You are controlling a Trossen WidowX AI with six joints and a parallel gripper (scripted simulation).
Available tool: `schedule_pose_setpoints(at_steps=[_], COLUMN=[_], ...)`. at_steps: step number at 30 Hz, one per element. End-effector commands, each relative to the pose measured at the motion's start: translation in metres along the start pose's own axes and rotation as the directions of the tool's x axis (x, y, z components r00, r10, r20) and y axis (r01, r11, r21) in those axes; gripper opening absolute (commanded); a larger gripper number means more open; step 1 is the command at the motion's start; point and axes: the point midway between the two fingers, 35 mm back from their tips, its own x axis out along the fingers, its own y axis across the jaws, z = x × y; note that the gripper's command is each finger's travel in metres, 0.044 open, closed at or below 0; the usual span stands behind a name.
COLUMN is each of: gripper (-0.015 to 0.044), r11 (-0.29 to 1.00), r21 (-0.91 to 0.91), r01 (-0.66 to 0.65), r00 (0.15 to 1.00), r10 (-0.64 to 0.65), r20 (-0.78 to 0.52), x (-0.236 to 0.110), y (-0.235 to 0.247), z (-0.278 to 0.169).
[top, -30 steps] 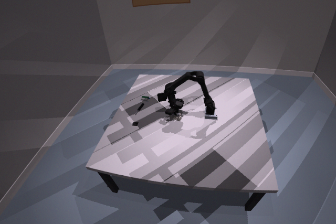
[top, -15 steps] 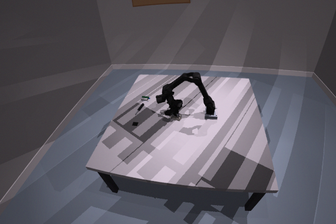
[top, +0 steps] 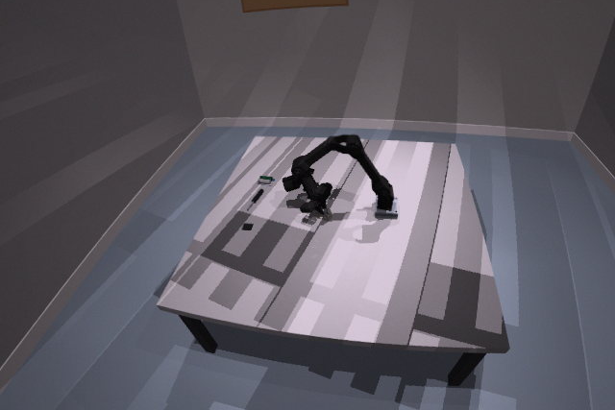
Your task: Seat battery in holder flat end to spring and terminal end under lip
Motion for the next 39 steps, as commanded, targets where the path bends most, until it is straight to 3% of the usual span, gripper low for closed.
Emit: schedule_pose_setpoints(at_steps=[1,10,39], gripper=[0.0073,0.0073,0.0073], r11=[1.000,1.000,1.000], r21=[-0.006,-0.007,-0.009], r01=[0.004,-0.001,-0.016], r00=[1.000,0.996,0.996], r10=[-0.004,0.002,0.017], r20=[0.030,0.090,0.091], x=[0.000,0.003,-0.002], y=[-0.001,-0.001,-0.002], z=[-0.003,-0.006,-0.022])
